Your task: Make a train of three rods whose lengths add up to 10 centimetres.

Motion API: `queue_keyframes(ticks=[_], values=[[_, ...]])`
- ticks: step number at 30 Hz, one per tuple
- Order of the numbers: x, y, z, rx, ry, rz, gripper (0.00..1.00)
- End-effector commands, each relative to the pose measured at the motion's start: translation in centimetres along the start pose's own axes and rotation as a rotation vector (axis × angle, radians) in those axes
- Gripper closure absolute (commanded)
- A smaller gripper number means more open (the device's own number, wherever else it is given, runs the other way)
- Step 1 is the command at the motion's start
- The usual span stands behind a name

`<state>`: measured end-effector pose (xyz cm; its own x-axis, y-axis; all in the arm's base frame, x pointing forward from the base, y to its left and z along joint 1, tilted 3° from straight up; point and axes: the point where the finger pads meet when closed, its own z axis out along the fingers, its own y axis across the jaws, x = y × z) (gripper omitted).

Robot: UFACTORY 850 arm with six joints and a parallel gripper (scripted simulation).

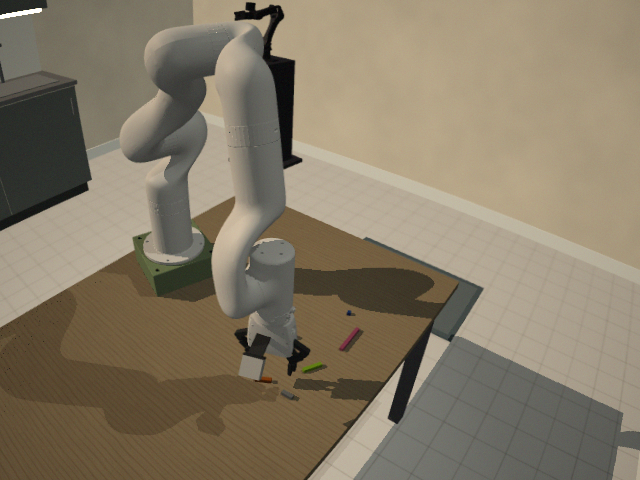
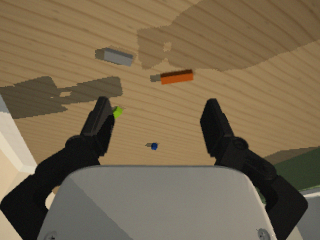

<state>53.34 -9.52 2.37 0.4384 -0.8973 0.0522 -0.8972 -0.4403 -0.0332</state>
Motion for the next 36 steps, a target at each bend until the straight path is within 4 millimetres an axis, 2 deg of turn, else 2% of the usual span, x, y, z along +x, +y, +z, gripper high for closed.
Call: queue_keyframes(ticks=[1, 4, 6, 8, 21, 23, 25, 31, 36], values=[[0.05, -0.07, -0.07, 0.012, -0.016, -0.166, 0.00], [0.04, -0.08, -0.06, 0.013, -0.015, -0.275, 0.00], [0.04, -0.08, -0.06, 0.013, -0.015, -0.275, 0.00], [0.03, -0.09, -0.06, 0.014, -0.014, -0.400, 0.00], [0.01, -0.11, -0.06, 0.016, -0.010, -0.839, 0.00], [0.01, -0.11, -0.06, 0.016, -0.010, -0.839, 0.00], [0.00, -0.12, -0.06, 0.017, -0.009, -0.960, 0.00], [-0.01, -0.13, -0.05, 0.018, -0.008, -1.146, 0.00], [-0.01, -0.13, -0.05, 0.018, -0.007, -1.212, 0.00]])
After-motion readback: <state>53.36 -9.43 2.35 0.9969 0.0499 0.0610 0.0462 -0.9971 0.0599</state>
